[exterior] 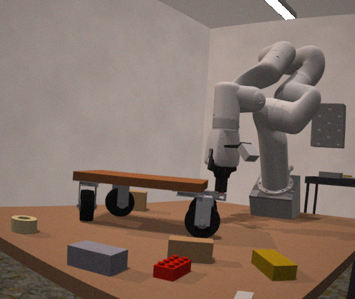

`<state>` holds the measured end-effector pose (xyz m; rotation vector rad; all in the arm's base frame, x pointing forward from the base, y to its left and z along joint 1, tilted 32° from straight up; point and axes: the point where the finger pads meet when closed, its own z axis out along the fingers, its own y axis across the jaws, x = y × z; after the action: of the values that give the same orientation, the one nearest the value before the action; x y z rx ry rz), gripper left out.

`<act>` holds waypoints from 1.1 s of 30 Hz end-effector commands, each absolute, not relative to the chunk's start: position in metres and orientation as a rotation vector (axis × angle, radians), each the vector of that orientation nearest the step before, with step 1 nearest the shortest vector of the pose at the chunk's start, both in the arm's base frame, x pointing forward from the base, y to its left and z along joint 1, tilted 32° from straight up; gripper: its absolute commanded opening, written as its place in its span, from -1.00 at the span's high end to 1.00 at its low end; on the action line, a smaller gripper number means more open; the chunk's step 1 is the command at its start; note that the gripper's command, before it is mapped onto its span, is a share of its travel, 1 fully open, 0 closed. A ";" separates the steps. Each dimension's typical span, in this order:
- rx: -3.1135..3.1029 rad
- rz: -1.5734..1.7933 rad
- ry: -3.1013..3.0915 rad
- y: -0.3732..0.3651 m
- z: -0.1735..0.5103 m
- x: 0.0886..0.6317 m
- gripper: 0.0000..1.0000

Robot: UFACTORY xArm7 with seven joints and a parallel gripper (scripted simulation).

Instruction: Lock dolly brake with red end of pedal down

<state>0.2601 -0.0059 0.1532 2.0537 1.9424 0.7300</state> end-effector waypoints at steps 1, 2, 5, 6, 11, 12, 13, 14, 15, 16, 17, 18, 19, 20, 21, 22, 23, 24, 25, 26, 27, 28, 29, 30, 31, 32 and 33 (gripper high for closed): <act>2.052 0.732 1.940 -0.007 0.154 0.261 1.00; 2.052 0.732 1.940 -0.007 0.154 0.261 1.00; 2.052 0.732 1.940 -0.007 0.154 0.261 1.00; 2.052 0.732 1.940 -0.007 0.154 0.261 1.00; 2.052 0.732 1.940 -0.007 0.154 0.261 1.00; 2.052 0.732 1.940 -0.007 0.154 0.261 1.00; 2.052 0.732 1.940 -0.007 0.154 0.261 1.00; 2.052 0.732 1.940 -0.007 0.154 0.261 1.00; 2.052 0.732 1.940 -0.007 0.154 0.261 1.00; 2.052 0.732 1.940 -0.007 0.154 0.261 1.00; 2.052 0.732 1.940 -0.007 0.154 0.261 1.00; 2.052 0.732 1.940 -0.006 0.154 0.261 1.00; 2.052 0.732 1.940 -0.006 0.154 0.261 1.00; 2.052 0.732 1.940 -0.006 0.154 0.261 1.00; 2.052 0.732 1.940 -0.006 0.153 0.261 1.00; 2.052 0.732 1.940 -0.006 0.153 0.262 1.00; 2.052 0.732 1.940 -0.006 0.153 0.262 1.00; 2.052 0.732 1.940 -0.006 0.153 0.262 1.00; 2.052 0.732 1.940 -0.006 0.152 0.262 1.00; 2.052 0.732 1.940 -0.006 0.152 0.262 1.00; 2.052 0.732 1.940 -0.006 0.151 0.263 1.00; 2.052 0.732 1.940 -0.006 0.151 0.263 1.00; 2.052 0.732 1.940 -0.006 0.151 0.263 1.00; 2.052 0.732 1.940 -0.006 0.151 0.263 1.00; 2.052 0.732 1.940 -0.006 0.151 0.263 1.00; 2.052 0.732 1.940 -0.006 0.150 0.263 1.00; 2.052 0.732 1.940 -0.006 0.150 0.264 1.00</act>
<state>0.2620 -0.0053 0.1500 2.0537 1.9425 0.7300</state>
